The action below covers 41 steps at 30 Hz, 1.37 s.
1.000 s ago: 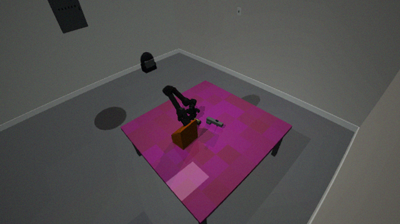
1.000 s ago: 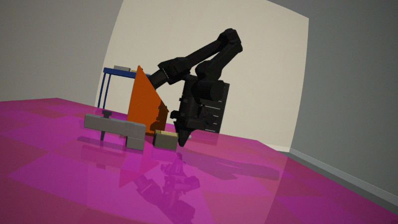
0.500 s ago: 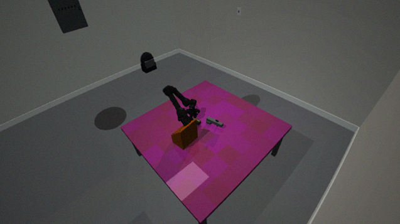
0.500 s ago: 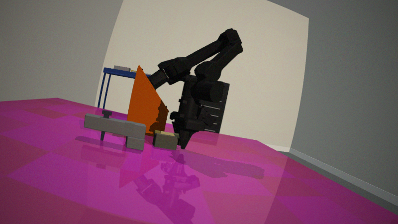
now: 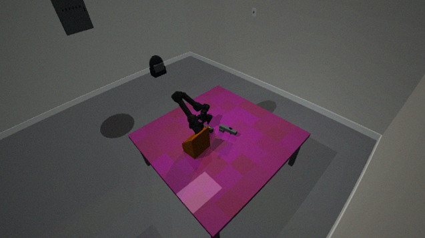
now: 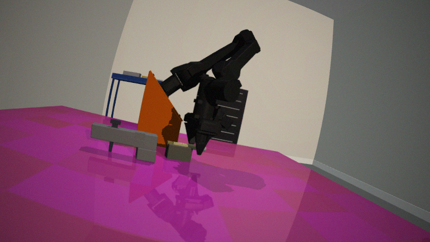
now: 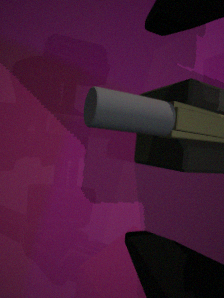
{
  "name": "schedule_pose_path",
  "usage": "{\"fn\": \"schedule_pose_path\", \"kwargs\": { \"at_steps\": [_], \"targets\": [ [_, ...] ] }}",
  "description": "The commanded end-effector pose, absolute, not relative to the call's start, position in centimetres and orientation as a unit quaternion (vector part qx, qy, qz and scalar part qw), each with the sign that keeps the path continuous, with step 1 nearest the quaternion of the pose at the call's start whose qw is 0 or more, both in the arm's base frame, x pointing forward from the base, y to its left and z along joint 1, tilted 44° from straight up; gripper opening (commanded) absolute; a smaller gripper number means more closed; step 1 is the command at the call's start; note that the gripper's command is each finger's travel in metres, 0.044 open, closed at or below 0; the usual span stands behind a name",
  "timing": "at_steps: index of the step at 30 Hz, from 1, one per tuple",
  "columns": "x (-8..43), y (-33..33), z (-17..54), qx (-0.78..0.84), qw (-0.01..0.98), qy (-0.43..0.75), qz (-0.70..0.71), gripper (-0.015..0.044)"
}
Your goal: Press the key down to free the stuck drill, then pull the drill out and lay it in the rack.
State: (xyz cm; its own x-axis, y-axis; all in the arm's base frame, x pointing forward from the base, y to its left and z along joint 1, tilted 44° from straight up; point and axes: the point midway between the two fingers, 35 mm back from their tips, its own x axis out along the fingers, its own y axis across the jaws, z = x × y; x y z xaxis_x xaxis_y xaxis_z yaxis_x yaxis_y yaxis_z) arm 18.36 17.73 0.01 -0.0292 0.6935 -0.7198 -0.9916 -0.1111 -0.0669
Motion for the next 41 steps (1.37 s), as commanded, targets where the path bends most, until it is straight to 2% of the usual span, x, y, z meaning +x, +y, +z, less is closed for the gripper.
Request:
{"fn": "schedule_pose_path", "kwargs": {
  "at_steps": [1, 16, 23, 32, 41],
  "targets": [
    [18.5, 16.8, 1.2, -0.314, 0.625, 0.232, 0.676, 0.0440],
    [18.9, 14.1, 3.7, -0.319, 0.623, 0.240, 0.673, 0.0440],
    [24.7, 5.8, 2.2, -0.502, 0.585, 0.325, 0.548, 0.0440],
    [29.2, -8.5, 4.6, -0.676, 0.400, 0.492, 0.375, 0.0440],
    [28.3, -20.4, 11.8, -0.686, 0.151, 0.668, 0.246, 0.0440]
  ]
}}
